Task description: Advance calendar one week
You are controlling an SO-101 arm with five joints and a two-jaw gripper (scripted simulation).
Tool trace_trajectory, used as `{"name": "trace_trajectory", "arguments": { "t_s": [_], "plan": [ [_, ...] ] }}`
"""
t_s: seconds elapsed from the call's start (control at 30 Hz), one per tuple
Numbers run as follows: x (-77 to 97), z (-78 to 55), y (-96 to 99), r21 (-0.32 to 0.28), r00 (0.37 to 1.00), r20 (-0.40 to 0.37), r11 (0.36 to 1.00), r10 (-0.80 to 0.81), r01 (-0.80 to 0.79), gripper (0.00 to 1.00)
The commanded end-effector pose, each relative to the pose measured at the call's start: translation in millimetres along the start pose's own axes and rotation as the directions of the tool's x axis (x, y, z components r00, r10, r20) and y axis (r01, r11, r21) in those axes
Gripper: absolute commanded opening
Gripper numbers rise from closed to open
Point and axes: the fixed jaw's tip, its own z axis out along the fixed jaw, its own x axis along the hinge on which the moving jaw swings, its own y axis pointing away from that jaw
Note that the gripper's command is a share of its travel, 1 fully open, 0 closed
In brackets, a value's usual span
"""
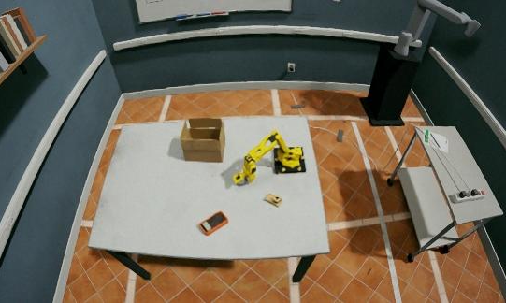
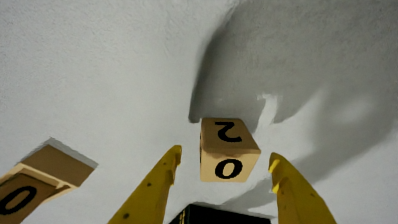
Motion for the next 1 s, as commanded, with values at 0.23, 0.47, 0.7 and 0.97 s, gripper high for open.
{"name": "trace_trajectory", "arguments": {
  "t_s": [0.23, 0.47, 0.7, 0.97],
  "plan": [
    [4.3, 7.3, 1.8, 0.002, 1.000, -0.021, 1.000, -0.020, 0.020, 0.35],
    [4.3, 7.3, 1.5, 0.002, 1.000, -0.021, 1.000, -0.020, 0.020, 0.35],
    [4.2, 7.3, -0.1, 0.002, 1.000, -0.021, 1.000, -0.020, 0.020, 0.32],
    [4.2, 7.3, -2.5, 0.002, 1.000, -0.021, 1.000, -0.020, 0.020, 0.29]
  ]
}}
